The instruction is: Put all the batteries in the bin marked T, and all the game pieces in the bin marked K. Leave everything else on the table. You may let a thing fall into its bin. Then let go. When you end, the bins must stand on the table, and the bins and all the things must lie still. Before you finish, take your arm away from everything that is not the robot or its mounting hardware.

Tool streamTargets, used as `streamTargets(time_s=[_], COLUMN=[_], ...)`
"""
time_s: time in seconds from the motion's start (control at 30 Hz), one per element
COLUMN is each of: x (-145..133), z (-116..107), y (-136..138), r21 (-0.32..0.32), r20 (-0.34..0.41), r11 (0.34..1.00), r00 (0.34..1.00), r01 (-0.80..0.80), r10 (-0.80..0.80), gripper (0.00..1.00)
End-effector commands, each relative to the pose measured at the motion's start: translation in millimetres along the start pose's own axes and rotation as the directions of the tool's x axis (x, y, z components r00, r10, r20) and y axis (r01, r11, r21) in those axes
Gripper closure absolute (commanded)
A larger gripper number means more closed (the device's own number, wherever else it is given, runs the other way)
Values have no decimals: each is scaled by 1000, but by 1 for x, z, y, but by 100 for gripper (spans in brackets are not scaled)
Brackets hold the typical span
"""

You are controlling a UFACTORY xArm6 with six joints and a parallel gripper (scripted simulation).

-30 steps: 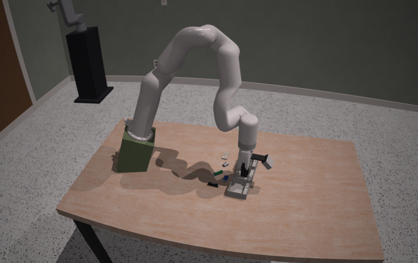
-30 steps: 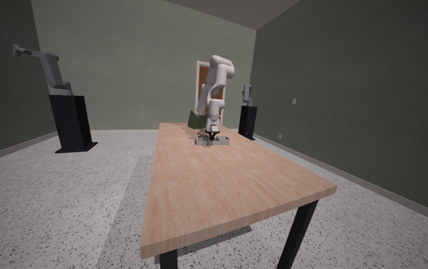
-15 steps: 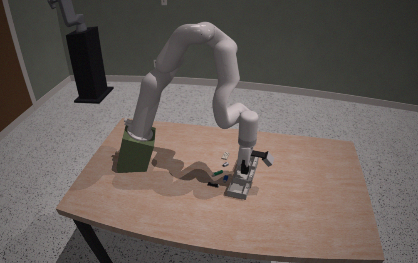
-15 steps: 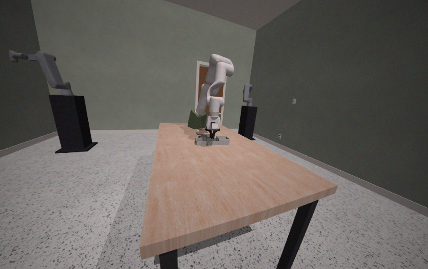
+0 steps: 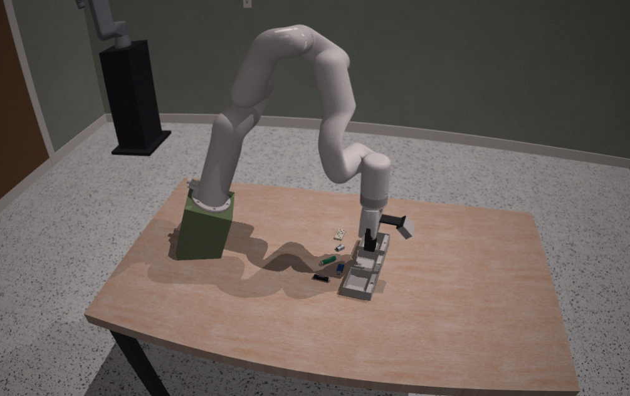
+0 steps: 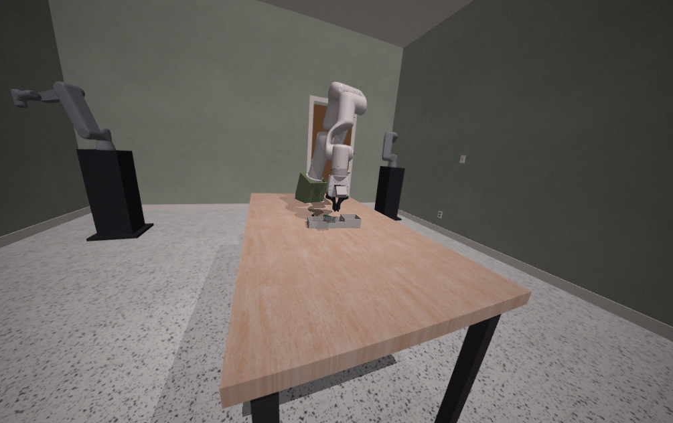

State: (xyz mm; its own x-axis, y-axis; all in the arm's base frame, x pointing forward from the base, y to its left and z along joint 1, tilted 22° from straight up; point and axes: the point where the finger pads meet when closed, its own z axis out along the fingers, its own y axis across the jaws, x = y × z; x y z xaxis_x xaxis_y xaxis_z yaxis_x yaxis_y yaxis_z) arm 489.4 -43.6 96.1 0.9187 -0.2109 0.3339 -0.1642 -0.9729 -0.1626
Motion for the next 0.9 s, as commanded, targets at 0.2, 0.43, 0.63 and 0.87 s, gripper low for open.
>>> streamTargets(time_s=[0.2, 0.43, 0.63, 0.87], x=[-4, -7, -7, -7], z=[-1, -1, 4, 23], y=[-48, -73, -74, -74], r21=[-1, -1, -1, -1], r20=[-3, -3, -3, -3], r11=[1000, 1000, 1000, 1000], r00=[1000, 1000, 1000, 1000], r01=[1, 1, 1, 1], r10=[-1, -1, -1, -1], gripper=[93, 93, 93, 93])
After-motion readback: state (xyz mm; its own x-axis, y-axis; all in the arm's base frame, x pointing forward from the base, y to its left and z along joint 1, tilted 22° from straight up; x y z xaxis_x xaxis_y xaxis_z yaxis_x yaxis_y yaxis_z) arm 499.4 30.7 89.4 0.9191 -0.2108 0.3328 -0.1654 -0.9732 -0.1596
